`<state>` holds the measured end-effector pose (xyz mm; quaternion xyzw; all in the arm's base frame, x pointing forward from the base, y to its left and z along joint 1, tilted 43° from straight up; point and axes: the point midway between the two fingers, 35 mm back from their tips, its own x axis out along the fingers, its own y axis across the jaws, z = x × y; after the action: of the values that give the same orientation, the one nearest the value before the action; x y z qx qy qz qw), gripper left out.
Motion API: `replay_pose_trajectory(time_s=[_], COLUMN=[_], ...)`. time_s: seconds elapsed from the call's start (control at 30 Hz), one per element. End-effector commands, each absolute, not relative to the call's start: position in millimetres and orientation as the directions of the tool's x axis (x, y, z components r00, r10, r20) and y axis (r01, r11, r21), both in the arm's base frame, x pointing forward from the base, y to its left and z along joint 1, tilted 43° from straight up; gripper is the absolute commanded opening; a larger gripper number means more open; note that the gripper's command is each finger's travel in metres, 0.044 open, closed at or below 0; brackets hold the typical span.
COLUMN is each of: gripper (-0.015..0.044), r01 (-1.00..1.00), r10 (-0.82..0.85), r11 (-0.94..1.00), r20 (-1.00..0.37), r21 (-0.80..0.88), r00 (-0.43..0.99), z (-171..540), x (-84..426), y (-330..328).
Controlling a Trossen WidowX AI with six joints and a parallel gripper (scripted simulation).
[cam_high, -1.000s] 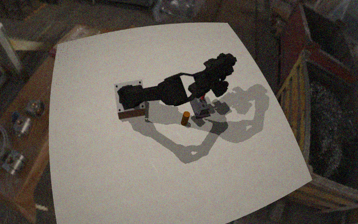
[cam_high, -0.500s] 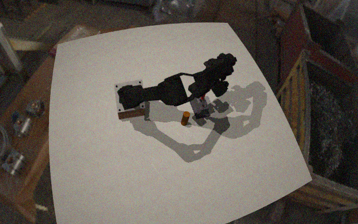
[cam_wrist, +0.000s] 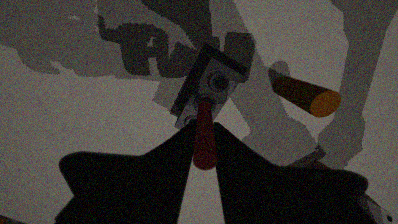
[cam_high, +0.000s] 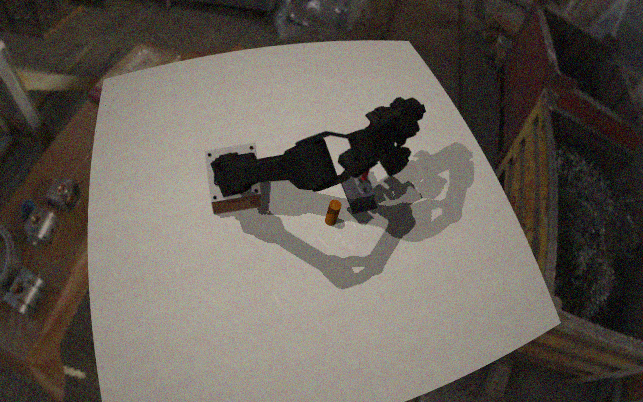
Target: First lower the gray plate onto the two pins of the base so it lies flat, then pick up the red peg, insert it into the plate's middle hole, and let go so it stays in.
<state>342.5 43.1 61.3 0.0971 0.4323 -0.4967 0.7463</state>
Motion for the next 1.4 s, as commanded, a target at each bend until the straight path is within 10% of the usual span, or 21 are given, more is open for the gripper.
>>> replay_pose_trajectory(time_s=[0.0, 1.37], gripper=[0.0000, 0.0000], r01=[0.819, 0.827], r10=[-0.662, -0.659], r11=[0.492, 0.484], r20=[-0.738, -0.740], r21=[-0.295, -0.287], r00=[0.132, 0.130], z=[56.2, 52.5], x=[342.4, 343.8], y=[38.7, 34.7])
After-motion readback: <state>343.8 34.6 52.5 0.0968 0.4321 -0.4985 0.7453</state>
